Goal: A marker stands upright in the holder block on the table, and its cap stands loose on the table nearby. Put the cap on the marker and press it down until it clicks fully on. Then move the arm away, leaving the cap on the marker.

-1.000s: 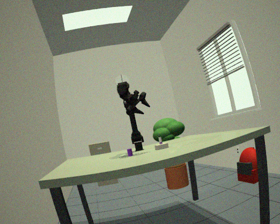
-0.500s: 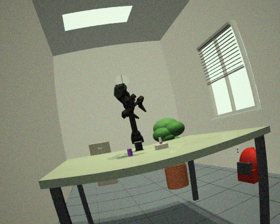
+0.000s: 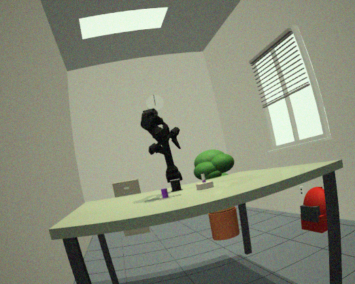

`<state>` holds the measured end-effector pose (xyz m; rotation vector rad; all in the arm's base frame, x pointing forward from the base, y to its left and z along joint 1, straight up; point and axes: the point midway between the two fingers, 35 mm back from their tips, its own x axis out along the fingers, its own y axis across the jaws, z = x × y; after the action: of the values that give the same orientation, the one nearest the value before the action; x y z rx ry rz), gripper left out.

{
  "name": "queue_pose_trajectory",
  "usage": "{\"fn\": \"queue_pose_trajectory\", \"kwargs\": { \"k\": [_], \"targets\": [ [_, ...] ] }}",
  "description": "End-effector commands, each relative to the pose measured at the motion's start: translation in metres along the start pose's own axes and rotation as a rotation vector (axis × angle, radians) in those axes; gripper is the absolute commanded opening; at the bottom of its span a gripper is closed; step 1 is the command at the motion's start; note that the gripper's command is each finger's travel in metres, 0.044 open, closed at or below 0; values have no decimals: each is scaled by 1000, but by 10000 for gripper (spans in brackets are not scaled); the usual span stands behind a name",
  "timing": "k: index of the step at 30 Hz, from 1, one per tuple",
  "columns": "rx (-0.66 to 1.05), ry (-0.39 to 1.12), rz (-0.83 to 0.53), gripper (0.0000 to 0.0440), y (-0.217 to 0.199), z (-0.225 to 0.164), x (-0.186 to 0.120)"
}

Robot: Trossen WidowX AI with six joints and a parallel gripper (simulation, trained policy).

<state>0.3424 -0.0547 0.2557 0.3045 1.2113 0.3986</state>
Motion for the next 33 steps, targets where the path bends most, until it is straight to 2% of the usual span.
{"fn": "queue_pose_trajectory", "kwargs": {
  "k": [1, 33],
  "targets": [
    [10, 20, -24, 323, -11, -1, 2],
    [104, 259, -211, 314, -93, -29, 33]
  ]
}}
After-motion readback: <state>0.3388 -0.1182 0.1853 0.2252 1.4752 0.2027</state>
